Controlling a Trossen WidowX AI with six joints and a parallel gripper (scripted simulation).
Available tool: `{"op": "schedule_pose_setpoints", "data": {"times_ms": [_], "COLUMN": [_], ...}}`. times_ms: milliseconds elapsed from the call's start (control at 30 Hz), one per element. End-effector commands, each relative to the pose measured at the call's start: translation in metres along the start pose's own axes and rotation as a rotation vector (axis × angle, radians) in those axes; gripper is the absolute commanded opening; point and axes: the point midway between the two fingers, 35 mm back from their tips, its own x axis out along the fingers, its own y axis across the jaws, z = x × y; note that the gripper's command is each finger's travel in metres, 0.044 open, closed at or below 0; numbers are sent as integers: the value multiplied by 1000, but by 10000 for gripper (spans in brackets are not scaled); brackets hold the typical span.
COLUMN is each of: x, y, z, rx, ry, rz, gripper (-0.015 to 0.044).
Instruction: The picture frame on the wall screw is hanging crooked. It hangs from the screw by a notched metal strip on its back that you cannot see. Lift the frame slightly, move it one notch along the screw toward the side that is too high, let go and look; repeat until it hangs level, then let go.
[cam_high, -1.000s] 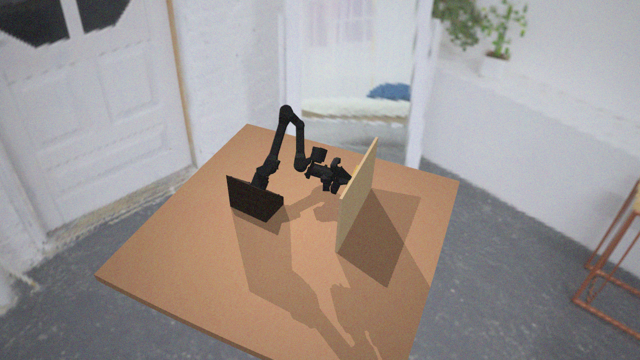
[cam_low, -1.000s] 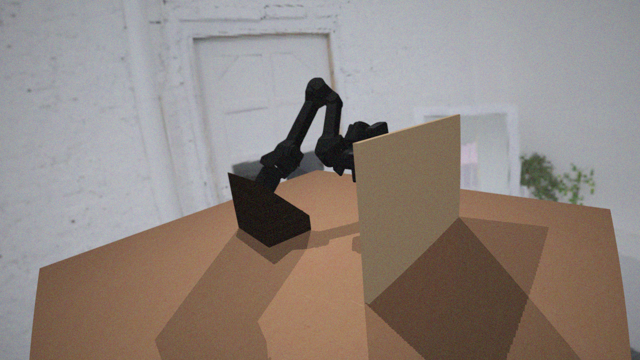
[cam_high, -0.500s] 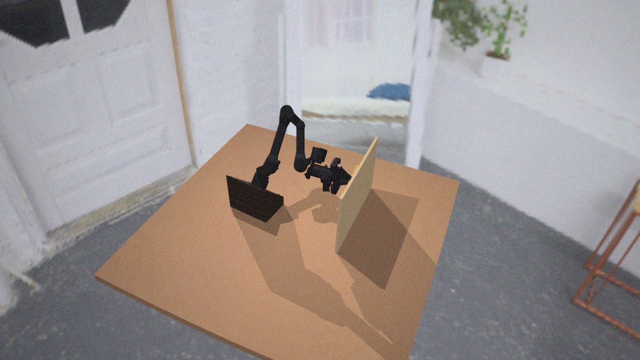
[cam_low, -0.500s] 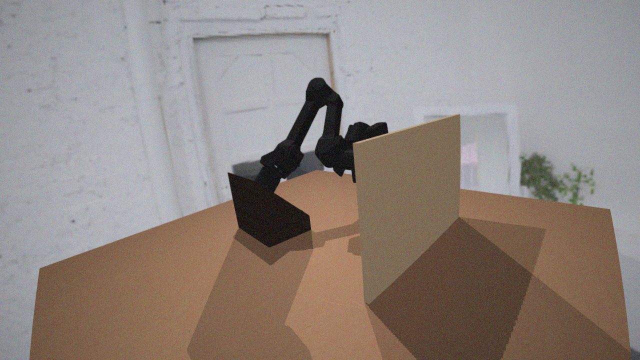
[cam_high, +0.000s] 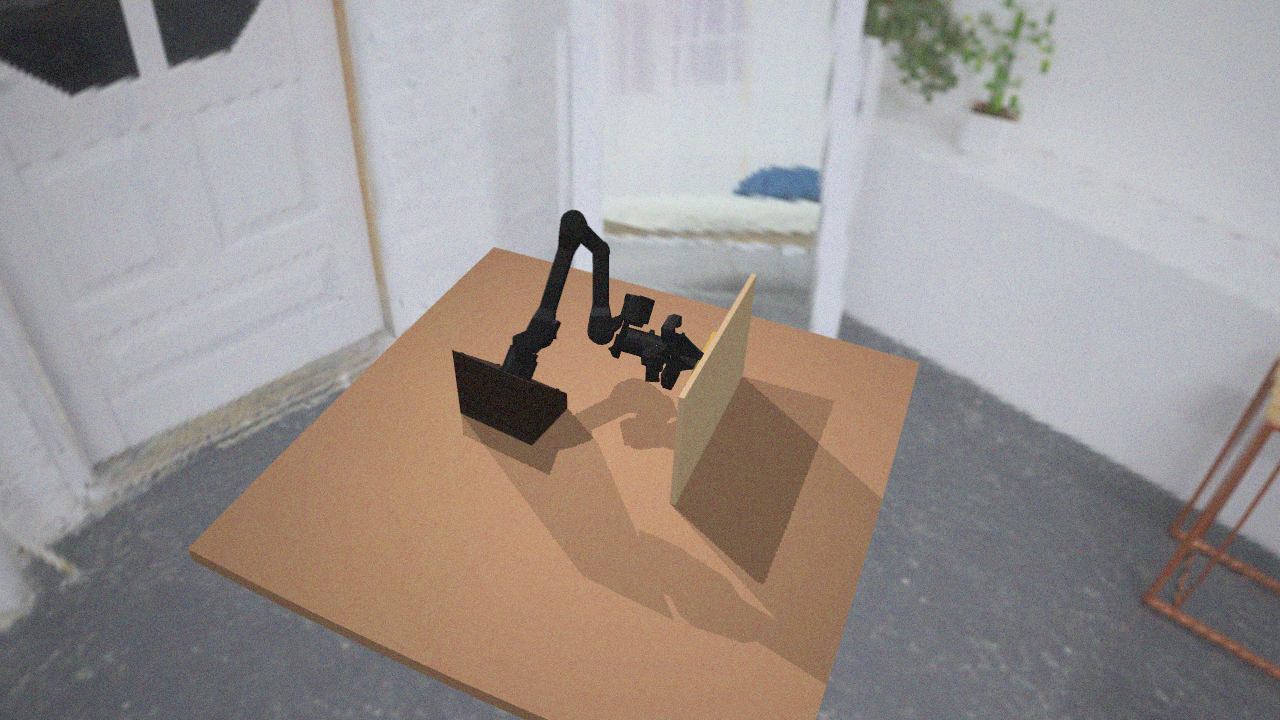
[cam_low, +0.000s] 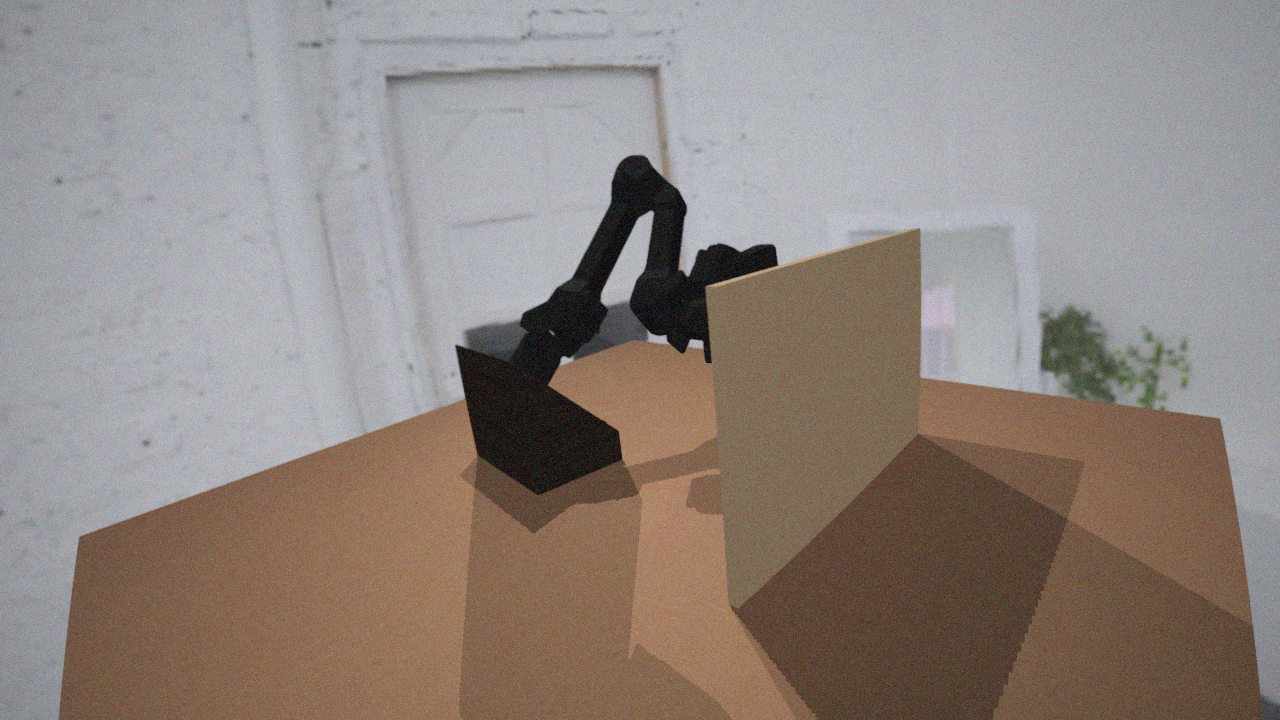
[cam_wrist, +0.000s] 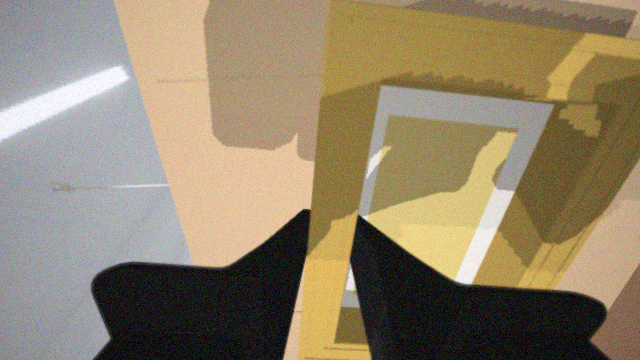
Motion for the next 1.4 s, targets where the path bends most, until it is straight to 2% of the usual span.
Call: {"op": "schedule_pose_setpoints", "data": {"times_ms": [0,733,1067,1233,1367], "x": [0,0,0,-5,-36], "y": [0,1,1,1,2], "z": [0,-1,0,-2,-9], "rx": [-33,-146,-128,-118,-64], "ry": [2,2,0,-1,-7], "rz": [-2,-1,1,1,-2], "gripper": [0,0,260,260,260]}}
